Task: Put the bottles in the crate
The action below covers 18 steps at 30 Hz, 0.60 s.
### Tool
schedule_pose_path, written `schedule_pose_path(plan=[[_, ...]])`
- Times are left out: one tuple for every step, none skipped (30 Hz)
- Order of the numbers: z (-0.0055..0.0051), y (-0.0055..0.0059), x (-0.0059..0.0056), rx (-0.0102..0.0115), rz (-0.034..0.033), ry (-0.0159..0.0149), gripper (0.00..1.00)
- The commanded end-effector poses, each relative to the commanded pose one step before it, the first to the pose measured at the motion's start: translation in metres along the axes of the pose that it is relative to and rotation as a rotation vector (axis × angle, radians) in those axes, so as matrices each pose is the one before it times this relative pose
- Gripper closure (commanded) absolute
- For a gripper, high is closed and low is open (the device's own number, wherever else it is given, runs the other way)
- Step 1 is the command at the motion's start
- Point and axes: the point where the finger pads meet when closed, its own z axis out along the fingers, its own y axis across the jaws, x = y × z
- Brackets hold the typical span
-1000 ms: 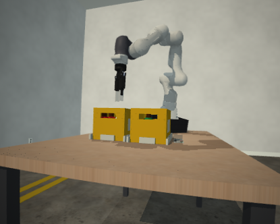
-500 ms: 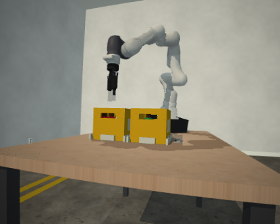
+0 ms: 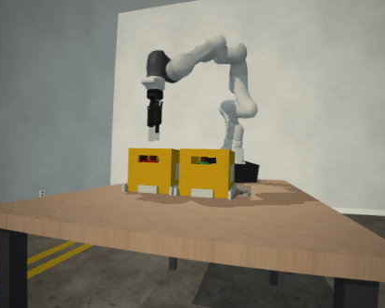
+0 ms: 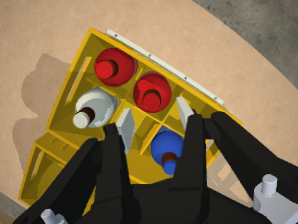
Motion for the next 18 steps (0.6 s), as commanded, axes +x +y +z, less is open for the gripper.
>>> schedule_pose_path(plan=[[0.0062,-0.00059,0.00033,0.00151,-0.00968,0.00187,0.62],[0.00133,0.0,0.0,0.0,0.0,0.0,0.62],[0.00133,0.0,0.0,0.0,0.0,0.0,0.62],[0.00133,0.0,0.0,0.0,0.0,0.0,0.62],[0.00133,0.0,0.0,0.0,0.0,0.0,0.62],[0.00133,0.0,0.0,0.0,0.0,0.0,0.62],[0.00133,0.0,0.0,0.0,0.0,0.0,0.62],[0.00133,0.0,0.0,0.0,0.0,0.0,0.62],[0.00133,0.0,0.0,0.0,0.0,0.0,0.62],[0.0,0.0,0.0,0.0,0.0,0.0,0.62],[0.0,0.0,0.0,0.0,0.0,0.0,0.62],[0.00133,0.0,0.0,0.0,0.0,0.0,0.62],[0.00133,0.0,0.0,0.0,0.0,0.0,0.62],[0.00133,0.0,0.0,0.0,0.0,0.0,0.62],[0.00133,0.0,0.0,0.0,0.0,0.0,0.62],[0.00133,0.0,0.0,0.0,0.0,0.0,0.62],[0.00133,0.0,0.0,0.0,0.0,0.0,0.62],[0.00133,0.0,0.0,0.0,0.0,0.0,0.62]])
